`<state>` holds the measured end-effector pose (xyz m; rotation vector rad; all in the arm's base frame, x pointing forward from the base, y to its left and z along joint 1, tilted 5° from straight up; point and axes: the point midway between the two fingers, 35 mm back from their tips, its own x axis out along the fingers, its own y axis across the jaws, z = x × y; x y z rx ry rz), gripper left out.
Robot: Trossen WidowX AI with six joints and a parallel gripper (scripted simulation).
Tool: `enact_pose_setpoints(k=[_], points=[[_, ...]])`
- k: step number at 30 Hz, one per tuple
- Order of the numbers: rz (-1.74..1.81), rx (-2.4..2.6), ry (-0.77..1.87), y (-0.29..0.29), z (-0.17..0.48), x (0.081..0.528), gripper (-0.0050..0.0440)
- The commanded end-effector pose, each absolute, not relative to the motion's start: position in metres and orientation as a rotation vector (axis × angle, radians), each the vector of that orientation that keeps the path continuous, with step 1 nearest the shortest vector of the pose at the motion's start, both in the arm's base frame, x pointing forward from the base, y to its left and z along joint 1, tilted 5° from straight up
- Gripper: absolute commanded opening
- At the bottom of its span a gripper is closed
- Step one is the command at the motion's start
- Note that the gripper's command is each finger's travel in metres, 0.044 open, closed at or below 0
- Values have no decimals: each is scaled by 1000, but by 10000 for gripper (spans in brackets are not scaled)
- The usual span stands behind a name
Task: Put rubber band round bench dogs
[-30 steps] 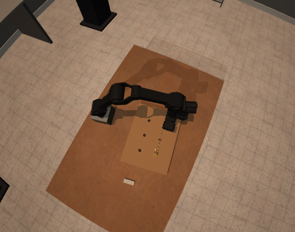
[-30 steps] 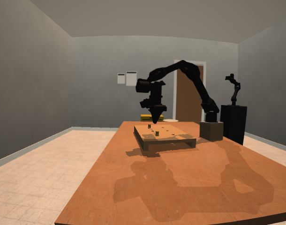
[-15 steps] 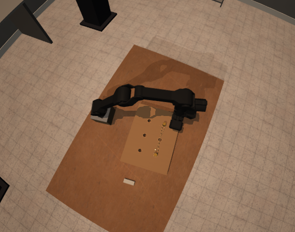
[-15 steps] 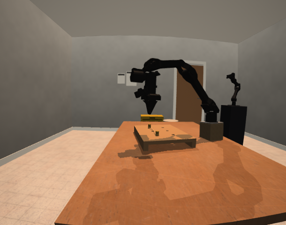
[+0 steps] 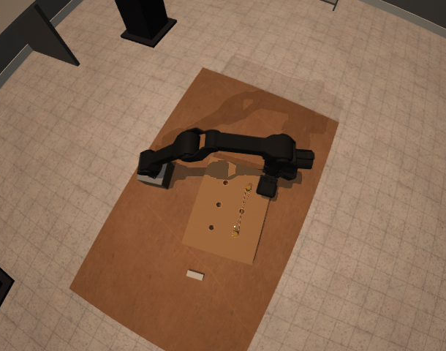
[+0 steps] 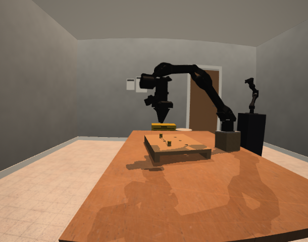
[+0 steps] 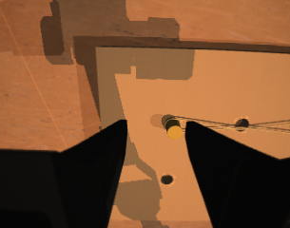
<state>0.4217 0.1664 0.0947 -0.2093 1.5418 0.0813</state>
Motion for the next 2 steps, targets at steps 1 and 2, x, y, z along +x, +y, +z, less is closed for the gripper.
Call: enact_pose_setpoints(k=[1,2], points=[[83,-205,1522,166,101,425,176],[83,-205,1522,166,101,425,176]])
